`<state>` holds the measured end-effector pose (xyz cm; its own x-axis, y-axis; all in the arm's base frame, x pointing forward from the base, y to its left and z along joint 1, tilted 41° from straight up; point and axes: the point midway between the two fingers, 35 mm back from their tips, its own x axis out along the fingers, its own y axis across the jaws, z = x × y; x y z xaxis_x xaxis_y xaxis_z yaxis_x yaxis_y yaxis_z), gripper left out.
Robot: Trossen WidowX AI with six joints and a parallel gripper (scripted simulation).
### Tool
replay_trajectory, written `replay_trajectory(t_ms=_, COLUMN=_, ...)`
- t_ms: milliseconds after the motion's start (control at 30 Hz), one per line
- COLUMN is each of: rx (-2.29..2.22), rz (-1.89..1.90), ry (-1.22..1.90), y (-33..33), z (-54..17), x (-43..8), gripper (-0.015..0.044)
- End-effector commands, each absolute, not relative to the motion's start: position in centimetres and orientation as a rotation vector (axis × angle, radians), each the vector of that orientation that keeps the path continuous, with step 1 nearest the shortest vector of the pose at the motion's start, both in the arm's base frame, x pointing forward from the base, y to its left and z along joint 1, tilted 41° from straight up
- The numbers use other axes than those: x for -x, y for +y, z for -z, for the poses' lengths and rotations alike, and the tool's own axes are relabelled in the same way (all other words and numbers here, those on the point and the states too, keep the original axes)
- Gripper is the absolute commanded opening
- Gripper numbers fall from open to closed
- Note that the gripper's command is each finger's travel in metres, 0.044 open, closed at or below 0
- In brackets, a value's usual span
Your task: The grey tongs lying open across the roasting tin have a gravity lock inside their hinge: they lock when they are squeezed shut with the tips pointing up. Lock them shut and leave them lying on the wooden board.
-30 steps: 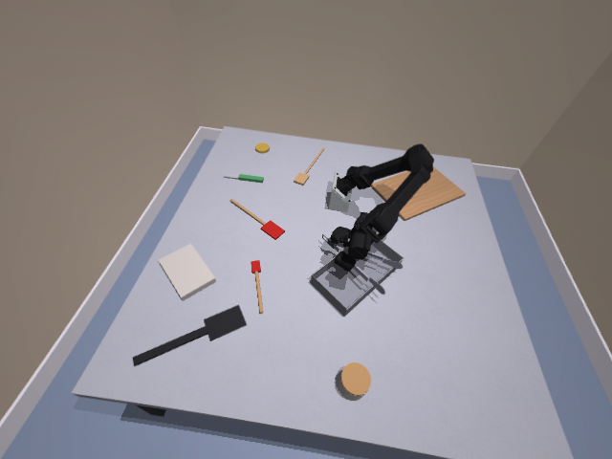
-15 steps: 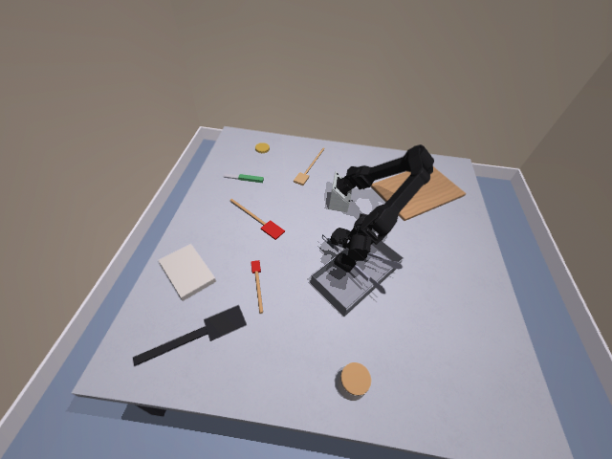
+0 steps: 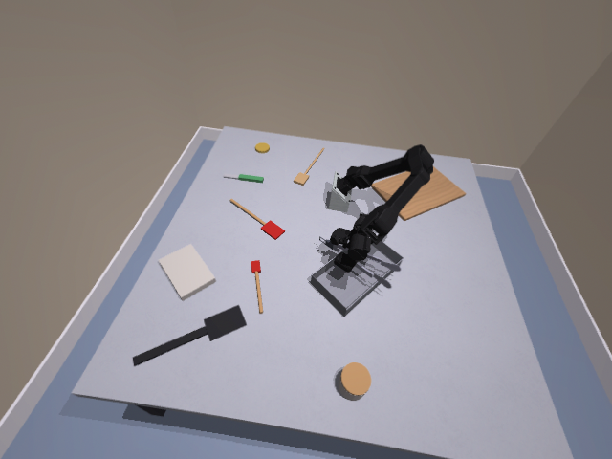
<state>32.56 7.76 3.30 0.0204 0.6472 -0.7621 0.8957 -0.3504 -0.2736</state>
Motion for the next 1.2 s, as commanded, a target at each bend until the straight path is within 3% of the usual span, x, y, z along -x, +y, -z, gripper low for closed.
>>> replay_trajectory(t_ms=0, rx=-2.016, rz=1.24, ry=1.589, y=7.75, z=-3.34, x=-32.59, gripper=0.0215)
replay_trajectory(t_ms=1000, rx=-2.016, rz=1.24, ry=1.589, y=7.75, z=-3.34, x=-32.59, gripper=0.0015)
replay_trajectory(t_ms=1167, rx=-2.016, rz=1.24, ry=1.589, y=7.75, z=-3.34, x=-32.59, gripper=-0.0117)
